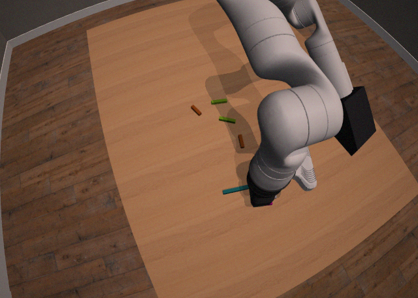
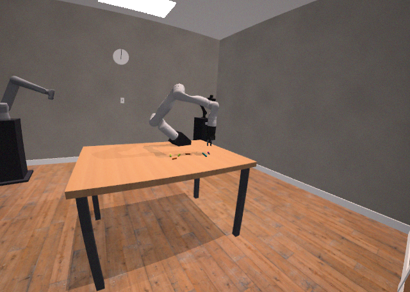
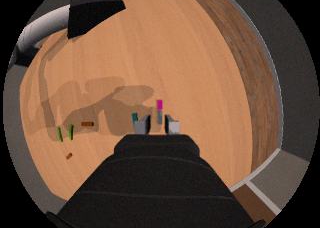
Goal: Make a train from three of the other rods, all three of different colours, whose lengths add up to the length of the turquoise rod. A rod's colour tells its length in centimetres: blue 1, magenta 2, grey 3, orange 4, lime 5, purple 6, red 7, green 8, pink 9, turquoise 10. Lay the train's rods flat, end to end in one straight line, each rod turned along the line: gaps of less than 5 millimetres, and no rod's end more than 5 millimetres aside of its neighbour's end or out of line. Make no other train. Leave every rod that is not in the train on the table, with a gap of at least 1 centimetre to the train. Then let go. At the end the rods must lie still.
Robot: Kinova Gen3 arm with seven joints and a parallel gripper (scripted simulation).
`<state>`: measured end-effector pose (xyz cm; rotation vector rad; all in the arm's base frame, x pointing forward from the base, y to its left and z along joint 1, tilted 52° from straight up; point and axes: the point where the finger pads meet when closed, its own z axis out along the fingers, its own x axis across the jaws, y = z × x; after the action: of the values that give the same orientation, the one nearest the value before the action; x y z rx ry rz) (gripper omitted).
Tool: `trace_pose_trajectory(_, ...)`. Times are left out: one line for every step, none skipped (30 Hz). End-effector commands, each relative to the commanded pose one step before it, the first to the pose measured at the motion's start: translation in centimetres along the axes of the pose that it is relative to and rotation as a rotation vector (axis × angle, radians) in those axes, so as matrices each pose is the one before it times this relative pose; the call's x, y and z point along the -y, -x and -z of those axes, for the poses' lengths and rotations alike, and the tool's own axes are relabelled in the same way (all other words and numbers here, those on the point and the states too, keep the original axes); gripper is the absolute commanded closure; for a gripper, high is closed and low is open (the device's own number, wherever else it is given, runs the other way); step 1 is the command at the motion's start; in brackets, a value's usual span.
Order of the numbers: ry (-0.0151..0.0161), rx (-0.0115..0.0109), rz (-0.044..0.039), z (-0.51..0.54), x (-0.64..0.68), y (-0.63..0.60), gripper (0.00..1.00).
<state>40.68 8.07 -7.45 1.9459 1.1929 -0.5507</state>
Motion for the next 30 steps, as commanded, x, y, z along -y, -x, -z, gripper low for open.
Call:
trace_pose_trajectory(0.00804, -0.01484, -0.00339, 1.434, -0.229, -0.347, 0.46)
trace_pose_trajectory(0.00001, 0.00000, -0.00001, 0.192, -0.001, -0.001, 0.46)
trace_pose_trajectory(0.00000, 0.00000, 0.00000, 0.000, 0.000, 0.000, 0.46)
trace_pose_trajectory(0.00000, 0.00000, 0.00000, 0.000, 0.000, 0.000, 0.46)
trace_pose_trajectory(0.00000, 0.00000, 0.00000, 0.140, 0.000, 0.000, 0.46)
trace_pose_trajectory(0.00000, 0.00000, 0.00000, 0.091, 0.000, 0.000, 0.46)
trace_pose_trajectory(0.00000, 0.00000, 0.00000, 0.051, 0.000, 0.000, 0.46)
trace_pose_trajectory(0.00000, 0.00000, 0.00000, 0.020, 0.000, 0.000, 0.46)
trace_pose_trajectory(0.00000, 0.00000, 0.00000, 0.003, 0.000, 0.000, 0.46)
trace_pose_trajectory(0.00000, 0.00000, 0.00000, 0.000, 0.000, 0.000, 0.00)
trace_pose_trajectory(0.00000, 0.00000, 0.00000, 0.000, 0.000, 0.000, 0.00)
trace_pose_trajectory(0.00000, 0.00000, 0.00000, 0.000, 0.000, 0.000, 0.00)
trace_pose_trajectory(0.00000, 0.00000, 0.00000, 0.000, 0.000, 0.000, 0.00)
trace_pose_trajectory(0.00000, 0.00000, 0.00000, 0.000, 0.000, 0.000, 0.00)
trace_pose_trajectory(0.00000, 0.00000, 0.00000, 0.000, 0.000, 0.000, 0.00)
trace_pose_trajectory(0.00000, 0.00000, 0.00000, 0.000, 0.000, 0.000, 0.00)
trace_pose_trajectory(0.00000, 0.00000, 0.00000, 0.000, 0.000, 0.000, 0.00)
trace_pose_trajectory(0.00000, 0.00000, 0.00000, 0.000, 0.000, 0.000, 0.00)
trace_pose_trajectory(0.00000, 0.00000, 0.00000, 0.000, 0.000, 0.000, 0.00)
trace_pose_trajectory(0.00000, 0.00000, 0.00000, 0.000, 0.000, 0.000, 0.00)
trace_pose_trajectory(0.00000, 0.00000, 0.00000, 0.000, 0.000, 0.000, 0.00)
trace_pose_trajectory(0.00000, 0.00000, 0.00000, 0.000, 0.000, 0.000, 0.00)
trace_pose_trajectory(0.00000, 0.00000, 0.00000, 0.000, 0.000, 0.000, 0.00)
trace_pose_trajectory(0.00000, 0.00000, 0.00000, 0.000, 0.000, 0.000, 0.00)
trace_pose_trajectory(0.00000, 0.00000, 0.00000, 0.000, 0.000, 0.000, 0.00)
trace_pose_trajectory(0.00000, 0.00000, 0.00000, 0.000, 0.000, 0.000, 0.00)
trace_pose_trajectory(0.00000, 0.00000, 0.00000, 0.000, 0.000, 0.000, 0.00)
trace_pose_trajectory(0.00000, 0.00000, 0.00000, 0.000, 0.000, 0.000, 0.00)
trace_pose_trajectory(0.00000, 0.00000, 0.00000, 0.000, 0.000, 0.000, 0.00)
trace_pose_trajectory(0.00003, 0.00000, -0.00010, 0.001, -0.005, 0.008, 0.00)
